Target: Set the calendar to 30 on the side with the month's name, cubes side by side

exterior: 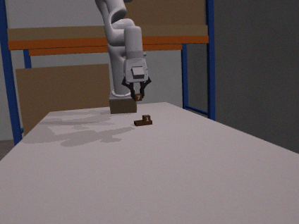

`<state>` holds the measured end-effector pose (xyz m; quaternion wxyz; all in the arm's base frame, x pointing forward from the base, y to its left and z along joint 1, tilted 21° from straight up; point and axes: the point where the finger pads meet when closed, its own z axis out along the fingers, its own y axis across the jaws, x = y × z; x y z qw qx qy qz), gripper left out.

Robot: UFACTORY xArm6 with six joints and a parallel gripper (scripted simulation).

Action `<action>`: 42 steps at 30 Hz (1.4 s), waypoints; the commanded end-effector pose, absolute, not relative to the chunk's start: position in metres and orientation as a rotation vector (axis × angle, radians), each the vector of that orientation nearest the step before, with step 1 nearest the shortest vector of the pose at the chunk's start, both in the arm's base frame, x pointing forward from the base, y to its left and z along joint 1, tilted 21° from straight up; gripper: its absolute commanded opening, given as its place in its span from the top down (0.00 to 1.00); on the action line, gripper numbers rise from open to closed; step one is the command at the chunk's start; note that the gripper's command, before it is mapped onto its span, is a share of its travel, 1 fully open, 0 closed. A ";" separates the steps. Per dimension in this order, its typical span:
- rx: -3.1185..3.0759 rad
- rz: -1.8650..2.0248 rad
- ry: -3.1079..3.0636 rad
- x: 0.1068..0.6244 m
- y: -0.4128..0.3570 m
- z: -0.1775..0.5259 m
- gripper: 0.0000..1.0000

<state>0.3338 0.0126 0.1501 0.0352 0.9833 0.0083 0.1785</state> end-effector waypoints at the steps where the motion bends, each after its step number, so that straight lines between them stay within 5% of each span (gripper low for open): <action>1: 3.017 0.565 -0.210 0.335 0.013 0.151 0.73; 42: 2.560 0.562 -1.994 0.334 0.012 0.151 0.73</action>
